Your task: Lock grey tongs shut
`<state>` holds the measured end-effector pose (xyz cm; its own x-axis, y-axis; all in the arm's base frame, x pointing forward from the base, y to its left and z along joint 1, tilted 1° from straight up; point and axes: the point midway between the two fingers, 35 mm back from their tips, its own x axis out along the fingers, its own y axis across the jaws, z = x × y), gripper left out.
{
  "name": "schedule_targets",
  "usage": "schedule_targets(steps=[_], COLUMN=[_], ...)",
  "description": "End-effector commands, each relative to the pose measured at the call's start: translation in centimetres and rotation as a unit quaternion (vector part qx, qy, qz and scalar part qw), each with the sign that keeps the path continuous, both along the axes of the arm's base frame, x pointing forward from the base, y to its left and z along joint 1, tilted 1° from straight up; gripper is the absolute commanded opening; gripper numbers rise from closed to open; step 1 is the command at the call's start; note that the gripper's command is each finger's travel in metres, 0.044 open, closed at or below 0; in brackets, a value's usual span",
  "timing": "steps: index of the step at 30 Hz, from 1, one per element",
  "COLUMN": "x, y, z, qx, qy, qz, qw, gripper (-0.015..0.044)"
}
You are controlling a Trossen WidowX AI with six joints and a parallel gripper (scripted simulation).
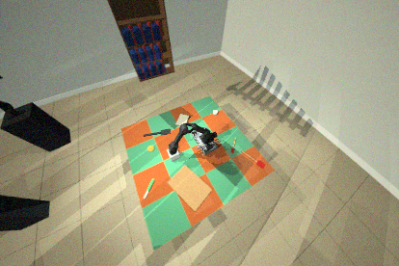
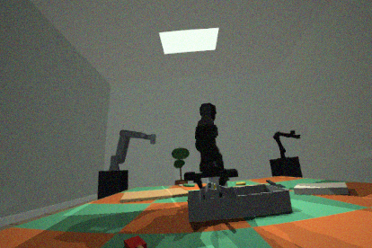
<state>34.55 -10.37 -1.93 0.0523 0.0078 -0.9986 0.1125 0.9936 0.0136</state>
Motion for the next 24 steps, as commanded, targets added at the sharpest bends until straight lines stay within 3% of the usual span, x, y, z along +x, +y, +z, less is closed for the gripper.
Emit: schedule_targets(steps=[1, 24], x=[0.04, 0.04], y=[-0.1, -0.1], z=[0.01, 0.01], qx=[-0.003, -0.003], qy=[0.0, 0.0], qz=[0.0, 0.0], qw=[1.0, 1.0], gripper=[0.0235, 0.0081])
